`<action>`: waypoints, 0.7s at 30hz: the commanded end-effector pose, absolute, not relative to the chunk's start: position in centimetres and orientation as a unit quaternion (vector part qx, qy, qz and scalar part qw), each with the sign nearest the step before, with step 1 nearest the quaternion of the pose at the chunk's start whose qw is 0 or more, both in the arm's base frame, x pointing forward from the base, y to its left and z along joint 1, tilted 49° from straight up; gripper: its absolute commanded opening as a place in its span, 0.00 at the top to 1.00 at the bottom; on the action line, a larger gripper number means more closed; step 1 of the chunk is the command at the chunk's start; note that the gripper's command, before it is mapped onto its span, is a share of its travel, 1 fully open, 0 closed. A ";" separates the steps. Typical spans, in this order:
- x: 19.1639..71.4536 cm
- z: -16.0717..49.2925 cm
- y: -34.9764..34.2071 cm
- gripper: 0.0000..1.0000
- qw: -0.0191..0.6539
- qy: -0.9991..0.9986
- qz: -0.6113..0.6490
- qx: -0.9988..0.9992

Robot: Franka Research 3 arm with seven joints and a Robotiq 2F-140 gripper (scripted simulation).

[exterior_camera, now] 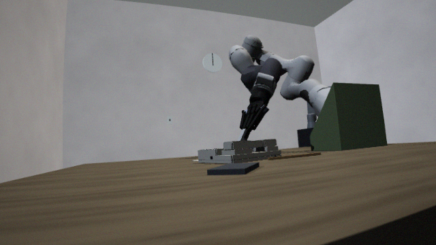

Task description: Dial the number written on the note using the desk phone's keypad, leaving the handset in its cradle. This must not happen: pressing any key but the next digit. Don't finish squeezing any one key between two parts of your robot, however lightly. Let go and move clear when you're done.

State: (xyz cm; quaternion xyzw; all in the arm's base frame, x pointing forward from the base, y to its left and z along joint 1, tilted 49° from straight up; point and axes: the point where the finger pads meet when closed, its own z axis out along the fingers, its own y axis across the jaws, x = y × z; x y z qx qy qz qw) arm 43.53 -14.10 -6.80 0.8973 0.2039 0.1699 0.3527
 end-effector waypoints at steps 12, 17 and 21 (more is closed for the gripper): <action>43.4 -7.0 -14.1 1.00 0.352 0.206 0.169 0.897; 43.4 -7.3 -14.5 1.00 0.352 0.206 0.169 0.897; 43.4 -7.3 -14.5 1.00 0.352 0.206 0.169 0.897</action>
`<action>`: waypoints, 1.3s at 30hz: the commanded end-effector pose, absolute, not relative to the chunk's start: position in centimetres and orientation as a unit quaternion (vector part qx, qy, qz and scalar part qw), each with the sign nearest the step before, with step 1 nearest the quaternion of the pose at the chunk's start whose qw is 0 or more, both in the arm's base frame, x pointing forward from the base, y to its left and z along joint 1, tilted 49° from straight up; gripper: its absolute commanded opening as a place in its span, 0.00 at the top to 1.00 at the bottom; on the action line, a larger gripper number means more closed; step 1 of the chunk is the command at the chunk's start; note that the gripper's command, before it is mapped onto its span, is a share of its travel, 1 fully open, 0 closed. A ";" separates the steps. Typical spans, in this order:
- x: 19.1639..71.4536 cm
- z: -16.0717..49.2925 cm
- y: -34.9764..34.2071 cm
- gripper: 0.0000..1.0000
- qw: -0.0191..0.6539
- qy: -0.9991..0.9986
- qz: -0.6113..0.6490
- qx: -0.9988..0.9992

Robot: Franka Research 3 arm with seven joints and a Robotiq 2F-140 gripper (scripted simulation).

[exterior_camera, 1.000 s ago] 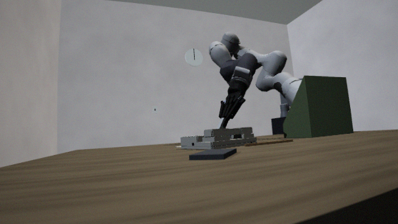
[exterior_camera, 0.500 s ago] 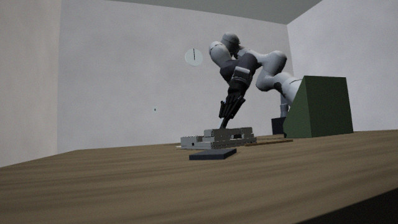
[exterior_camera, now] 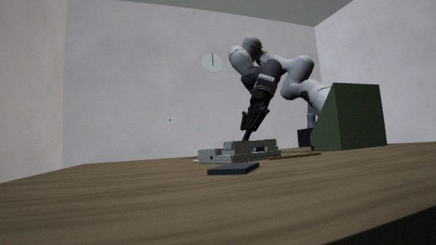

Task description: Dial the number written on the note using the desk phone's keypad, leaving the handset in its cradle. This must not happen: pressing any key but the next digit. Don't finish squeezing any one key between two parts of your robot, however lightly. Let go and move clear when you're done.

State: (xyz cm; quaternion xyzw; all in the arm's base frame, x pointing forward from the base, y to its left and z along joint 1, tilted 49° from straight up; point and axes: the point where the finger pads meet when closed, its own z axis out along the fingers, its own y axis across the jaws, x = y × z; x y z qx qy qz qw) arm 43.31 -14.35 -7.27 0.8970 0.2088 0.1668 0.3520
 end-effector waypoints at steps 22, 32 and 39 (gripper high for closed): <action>43.3 -7.5 -14.7 1.00 0.352 0.206 0.169 0.897; 43.3 -7.6 -14.8 1.00 0.352 0.206 0.169 0.897; 43.3 -7.6 -14.8 1.00 0.352 0.206 0.169 0.897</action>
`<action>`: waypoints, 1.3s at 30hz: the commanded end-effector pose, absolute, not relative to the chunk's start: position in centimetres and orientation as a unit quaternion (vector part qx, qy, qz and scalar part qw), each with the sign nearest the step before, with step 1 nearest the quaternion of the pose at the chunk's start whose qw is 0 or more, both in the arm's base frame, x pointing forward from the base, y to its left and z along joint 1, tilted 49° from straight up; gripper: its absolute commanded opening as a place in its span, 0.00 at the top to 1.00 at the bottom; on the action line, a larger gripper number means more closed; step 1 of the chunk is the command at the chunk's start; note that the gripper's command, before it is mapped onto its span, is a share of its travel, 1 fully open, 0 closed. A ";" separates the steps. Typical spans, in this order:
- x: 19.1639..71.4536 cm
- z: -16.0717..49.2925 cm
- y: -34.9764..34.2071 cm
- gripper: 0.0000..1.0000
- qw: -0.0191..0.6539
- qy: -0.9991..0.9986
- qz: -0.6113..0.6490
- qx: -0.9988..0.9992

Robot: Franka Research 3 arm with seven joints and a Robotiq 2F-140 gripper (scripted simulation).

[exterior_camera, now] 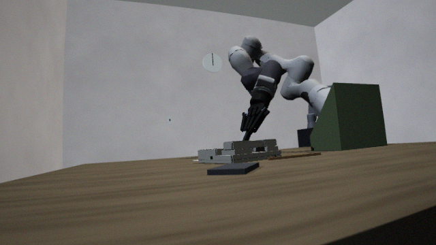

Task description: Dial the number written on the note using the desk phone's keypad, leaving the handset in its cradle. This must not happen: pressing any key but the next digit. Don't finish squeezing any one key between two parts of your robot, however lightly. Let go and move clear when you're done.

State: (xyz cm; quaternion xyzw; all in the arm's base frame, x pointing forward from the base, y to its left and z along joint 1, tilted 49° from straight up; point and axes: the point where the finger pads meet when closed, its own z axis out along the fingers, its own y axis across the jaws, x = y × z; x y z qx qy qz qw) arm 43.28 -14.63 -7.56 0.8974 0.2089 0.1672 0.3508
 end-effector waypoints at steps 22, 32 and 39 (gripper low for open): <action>43.6 -7.7 -13.2 1.00 0.352 0.206 0.169 0.897; 43.9 -9.7 -11.5 1.00 0.352 0.206 0.169 0.897; 44.0 -10.0 -11.2 1.00 0.352 0.206 0.169 0.897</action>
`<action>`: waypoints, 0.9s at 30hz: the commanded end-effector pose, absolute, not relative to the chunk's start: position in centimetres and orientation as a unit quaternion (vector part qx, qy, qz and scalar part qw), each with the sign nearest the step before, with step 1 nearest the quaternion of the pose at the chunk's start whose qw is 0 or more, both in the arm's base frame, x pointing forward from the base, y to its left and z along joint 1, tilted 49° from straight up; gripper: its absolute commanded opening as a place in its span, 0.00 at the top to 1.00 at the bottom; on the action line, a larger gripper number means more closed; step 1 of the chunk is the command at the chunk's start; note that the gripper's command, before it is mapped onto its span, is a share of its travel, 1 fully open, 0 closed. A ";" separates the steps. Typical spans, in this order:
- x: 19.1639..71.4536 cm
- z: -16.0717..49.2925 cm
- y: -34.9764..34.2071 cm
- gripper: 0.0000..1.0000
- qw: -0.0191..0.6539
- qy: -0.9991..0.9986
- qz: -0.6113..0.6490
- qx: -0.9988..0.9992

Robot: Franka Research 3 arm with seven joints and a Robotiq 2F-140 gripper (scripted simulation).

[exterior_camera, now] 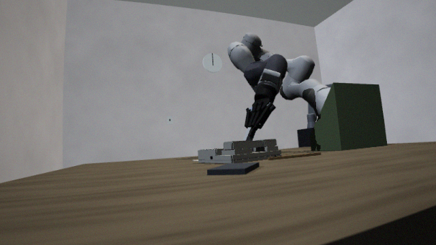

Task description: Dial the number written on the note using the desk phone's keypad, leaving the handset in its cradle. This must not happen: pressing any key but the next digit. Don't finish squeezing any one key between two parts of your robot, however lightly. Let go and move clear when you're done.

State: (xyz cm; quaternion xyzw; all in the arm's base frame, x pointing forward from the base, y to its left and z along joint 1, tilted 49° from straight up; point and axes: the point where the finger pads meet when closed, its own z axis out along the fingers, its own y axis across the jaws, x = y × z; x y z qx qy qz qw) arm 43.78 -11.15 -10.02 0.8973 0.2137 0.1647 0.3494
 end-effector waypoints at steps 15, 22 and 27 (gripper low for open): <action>43.9 -10.5 -11.7 1.00 0.352 0.206 0.169 0.897; 43.8 -10.6 -11.8 1.00 0.352 0.206 0.169 0.897; 43.8 -10.6 -11.8 1.00 0.352 0.206 0.169 0.897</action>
